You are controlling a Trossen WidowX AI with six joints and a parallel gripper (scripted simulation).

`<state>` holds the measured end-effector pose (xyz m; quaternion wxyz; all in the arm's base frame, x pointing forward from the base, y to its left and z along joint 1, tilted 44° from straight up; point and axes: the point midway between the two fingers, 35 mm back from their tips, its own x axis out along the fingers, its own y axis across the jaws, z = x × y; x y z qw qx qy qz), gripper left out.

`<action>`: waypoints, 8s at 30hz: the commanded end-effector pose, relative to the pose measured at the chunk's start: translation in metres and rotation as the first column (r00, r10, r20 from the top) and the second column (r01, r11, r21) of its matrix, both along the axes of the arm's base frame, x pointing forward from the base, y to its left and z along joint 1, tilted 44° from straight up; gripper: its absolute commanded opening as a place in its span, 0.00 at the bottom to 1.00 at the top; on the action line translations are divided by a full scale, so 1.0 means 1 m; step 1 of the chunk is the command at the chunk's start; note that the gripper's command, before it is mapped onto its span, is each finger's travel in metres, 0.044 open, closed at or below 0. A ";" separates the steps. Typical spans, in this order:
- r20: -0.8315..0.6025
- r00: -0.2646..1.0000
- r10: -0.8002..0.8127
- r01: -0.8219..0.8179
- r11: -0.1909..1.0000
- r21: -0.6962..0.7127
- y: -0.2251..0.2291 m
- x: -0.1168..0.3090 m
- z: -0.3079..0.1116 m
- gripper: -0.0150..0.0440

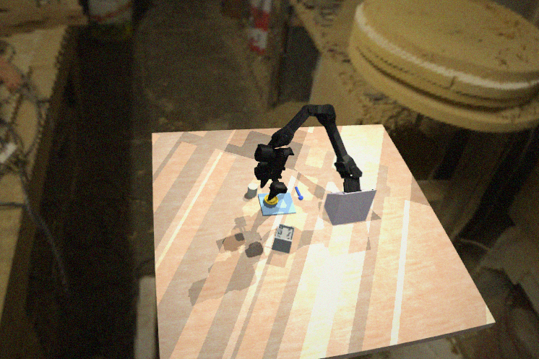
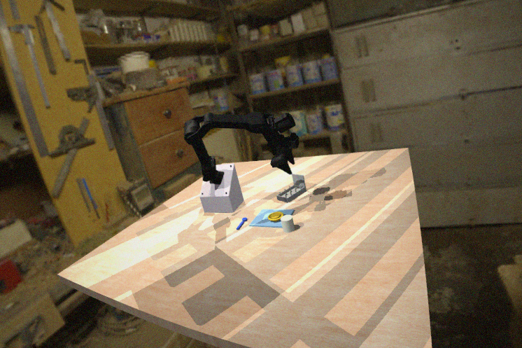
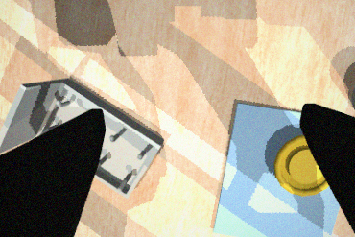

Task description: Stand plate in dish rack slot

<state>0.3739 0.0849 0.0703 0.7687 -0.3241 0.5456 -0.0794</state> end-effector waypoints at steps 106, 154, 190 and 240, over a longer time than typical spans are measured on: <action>-0.101 0.956 -0.277 0.258 0.952 -0.165 -0.145 -0.024 -0.007 0.25; 0.143 0.804 -0.577 0.581 0.814 0.015 0.005 -0.108 -0.015 0.25; -0.504 0.856 -0.112 0.265 0.933 0.243 -0.033 -0.114 -0.097 0.25; 0.126 0.561 0.818 -0.683 0.372 0.629 -0.070 -0.098 -0.132 0.25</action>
